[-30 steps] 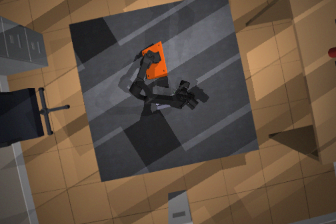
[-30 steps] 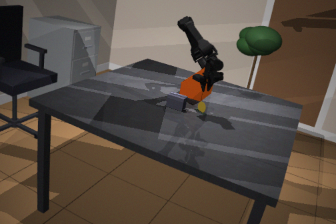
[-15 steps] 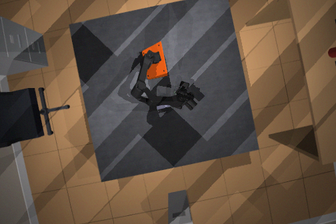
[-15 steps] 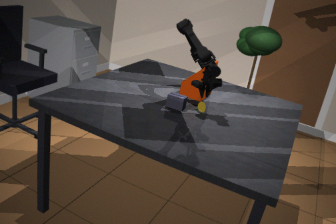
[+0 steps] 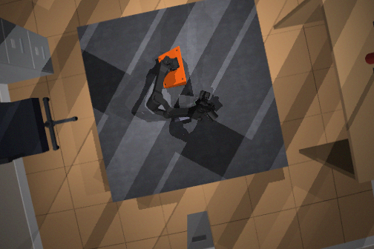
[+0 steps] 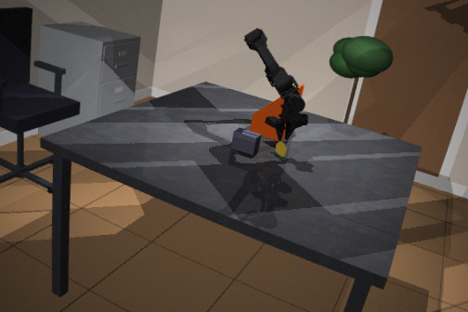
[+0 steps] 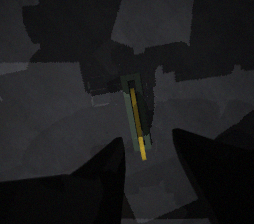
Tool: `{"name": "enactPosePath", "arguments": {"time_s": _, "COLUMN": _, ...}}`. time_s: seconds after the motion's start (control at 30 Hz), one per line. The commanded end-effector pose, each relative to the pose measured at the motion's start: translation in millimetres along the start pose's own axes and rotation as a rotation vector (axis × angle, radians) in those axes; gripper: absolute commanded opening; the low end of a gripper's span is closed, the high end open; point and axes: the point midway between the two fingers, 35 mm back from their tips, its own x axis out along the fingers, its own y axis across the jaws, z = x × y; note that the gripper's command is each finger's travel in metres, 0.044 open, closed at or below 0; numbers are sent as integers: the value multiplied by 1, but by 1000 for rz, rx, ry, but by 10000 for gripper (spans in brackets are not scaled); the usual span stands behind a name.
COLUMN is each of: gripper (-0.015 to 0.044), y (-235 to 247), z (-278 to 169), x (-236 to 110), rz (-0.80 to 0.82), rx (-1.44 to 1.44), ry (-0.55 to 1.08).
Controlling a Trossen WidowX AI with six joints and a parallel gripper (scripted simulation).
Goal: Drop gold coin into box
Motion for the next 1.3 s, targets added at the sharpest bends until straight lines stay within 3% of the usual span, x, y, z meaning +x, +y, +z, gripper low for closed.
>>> {"name": "enactPosePath", "arguments": {"time_s": 0.0, "gripper": 161, "y": 3, "z": -2, "x": 10, "rz": 3, "rx": -15, "ry": 11}}
{"name": "enactPosePath", "arguments": {"time_s": 1.27, "gripper": 161, "y": 5, "z": -6, "x": 65, "rz": 1, "rx": -15, "ry": 16}}
